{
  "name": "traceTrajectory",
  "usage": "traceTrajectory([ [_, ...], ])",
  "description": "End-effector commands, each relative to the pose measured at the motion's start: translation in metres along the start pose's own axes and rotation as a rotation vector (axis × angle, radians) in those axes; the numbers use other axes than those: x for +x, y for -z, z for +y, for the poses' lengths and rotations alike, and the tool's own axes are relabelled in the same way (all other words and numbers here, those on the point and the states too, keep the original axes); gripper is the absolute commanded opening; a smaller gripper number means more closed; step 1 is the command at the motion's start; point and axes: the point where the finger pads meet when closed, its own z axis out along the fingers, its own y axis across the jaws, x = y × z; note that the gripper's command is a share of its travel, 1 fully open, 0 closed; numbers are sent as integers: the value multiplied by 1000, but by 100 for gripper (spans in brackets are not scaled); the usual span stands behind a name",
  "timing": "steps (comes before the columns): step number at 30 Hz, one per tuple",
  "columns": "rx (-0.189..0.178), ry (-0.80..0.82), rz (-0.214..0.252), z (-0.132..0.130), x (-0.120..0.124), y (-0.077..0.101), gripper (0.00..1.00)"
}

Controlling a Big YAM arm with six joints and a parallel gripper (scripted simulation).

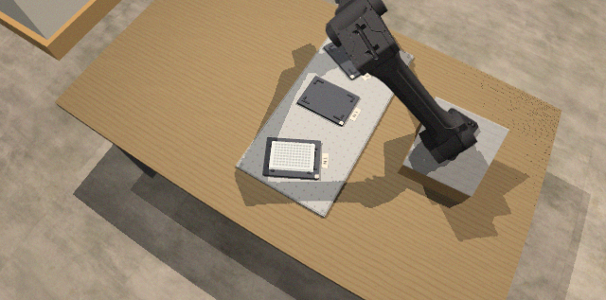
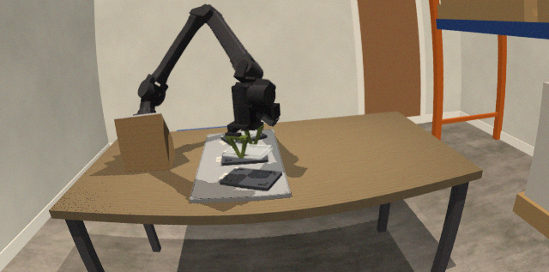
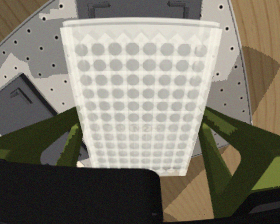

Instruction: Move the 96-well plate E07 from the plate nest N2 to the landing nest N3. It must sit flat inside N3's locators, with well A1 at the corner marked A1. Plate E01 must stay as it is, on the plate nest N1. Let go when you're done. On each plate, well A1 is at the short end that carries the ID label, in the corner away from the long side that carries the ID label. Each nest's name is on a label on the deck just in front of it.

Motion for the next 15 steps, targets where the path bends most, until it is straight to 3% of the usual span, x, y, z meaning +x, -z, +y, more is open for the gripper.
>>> traceTrajectory([
  [1,4,24,-33,2,-15,13,0],
  [2,6,73,-10,15,-3,10,0],
  [12,5,401,-45,34,9,16,0],
  [15,11,498,-26,51,16,9,0],
])
